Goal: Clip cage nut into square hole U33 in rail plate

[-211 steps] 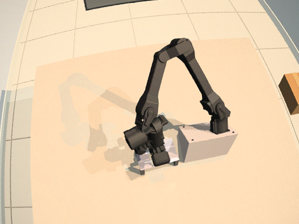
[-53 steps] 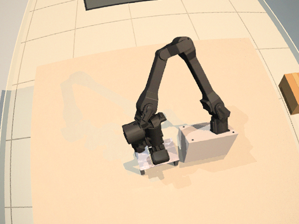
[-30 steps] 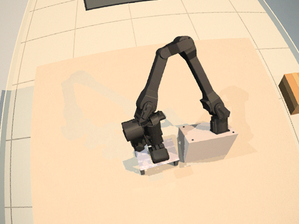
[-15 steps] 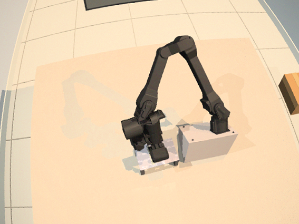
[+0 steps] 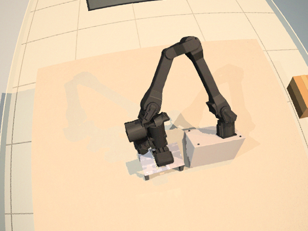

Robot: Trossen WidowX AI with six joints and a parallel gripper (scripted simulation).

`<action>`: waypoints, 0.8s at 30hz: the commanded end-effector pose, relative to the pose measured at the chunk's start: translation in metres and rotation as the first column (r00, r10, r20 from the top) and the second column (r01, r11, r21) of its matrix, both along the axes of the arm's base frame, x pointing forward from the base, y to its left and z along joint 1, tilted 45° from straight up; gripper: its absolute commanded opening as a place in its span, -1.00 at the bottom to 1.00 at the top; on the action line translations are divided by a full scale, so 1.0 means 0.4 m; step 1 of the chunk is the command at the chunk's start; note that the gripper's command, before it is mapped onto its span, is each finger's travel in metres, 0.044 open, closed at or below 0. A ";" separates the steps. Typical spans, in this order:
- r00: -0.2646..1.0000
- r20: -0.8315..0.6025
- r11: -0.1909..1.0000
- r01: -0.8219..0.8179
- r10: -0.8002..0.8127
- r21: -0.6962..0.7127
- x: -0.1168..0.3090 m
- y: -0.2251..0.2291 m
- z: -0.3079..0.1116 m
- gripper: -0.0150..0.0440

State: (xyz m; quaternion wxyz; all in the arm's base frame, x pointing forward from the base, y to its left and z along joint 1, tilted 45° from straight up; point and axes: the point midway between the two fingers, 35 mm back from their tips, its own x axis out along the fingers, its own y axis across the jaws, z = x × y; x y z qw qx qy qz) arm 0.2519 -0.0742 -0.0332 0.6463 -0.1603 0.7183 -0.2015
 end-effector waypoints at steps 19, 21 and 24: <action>1.000 0.005 0.999 -0.001 0.001 0.048 0.001 -0.004 0.001 -0.39; 1.000 0.005 0.999 -0.001 0.000 0.051 0.001 -0.004 0.001 -0.39; 1.000 0.005 0.999 -0.001 0.000 0.053 0.001 -0.005 0.001 -0.39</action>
